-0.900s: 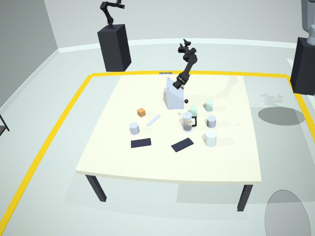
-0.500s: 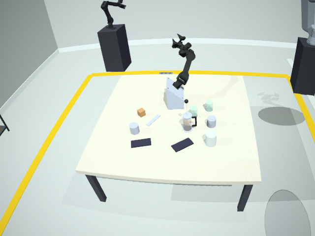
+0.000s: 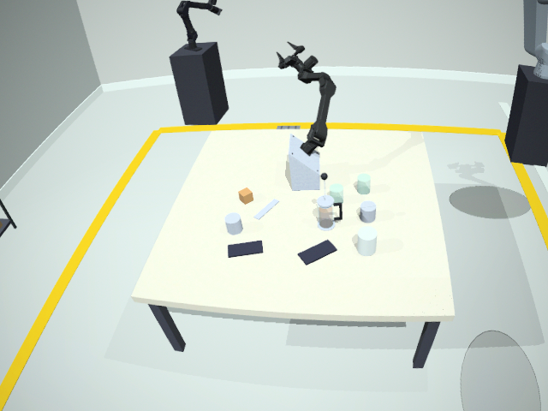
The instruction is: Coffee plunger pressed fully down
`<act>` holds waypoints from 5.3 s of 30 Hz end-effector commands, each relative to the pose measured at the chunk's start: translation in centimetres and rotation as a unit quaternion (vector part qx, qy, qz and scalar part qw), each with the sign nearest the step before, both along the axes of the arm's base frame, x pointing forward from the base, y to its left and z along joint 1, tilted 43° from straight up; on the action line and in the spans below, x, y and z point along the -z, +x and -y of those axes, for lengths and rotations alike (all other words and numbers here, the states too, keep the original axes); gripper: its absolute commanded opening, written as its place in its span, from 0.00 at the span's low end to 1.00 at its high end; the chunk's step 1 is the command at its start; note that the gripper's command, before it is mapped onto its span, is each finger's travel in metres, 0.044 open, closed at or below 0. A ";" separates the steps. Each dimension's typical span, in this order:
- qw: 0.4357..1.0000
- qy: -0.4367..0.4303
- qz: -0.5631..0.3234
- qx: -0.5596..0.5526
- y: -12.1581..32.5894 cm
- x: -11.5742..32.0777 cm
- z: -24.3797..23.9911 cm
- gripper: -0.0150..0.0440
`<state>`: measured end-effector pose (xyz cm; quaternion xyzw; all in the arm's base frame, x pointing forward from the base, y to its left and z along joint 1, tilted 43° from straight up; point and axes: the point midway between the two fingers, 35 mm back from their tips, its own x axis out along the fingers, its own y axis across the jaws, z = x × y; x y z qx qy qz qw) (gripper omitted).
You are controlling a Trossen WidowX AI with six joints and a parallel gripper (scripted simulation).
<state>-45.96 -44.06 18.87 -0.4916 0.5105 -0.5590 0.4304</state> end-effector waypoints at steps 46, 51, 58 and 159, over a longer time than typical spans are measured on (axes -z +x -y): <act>0.527 0.493 0.470 -0.508 75.6 -3.9 -9.5 1.00; 0.434 0.585 0.467 -0.502 79.8 -3.7 -17.7 1.00; 0.312 0.708 0.434 -0.463 82.3 -3.3 -29.6 1.00; 0.174 0.851 0.342 -0.358 81.1 6.5 -53.9 0.46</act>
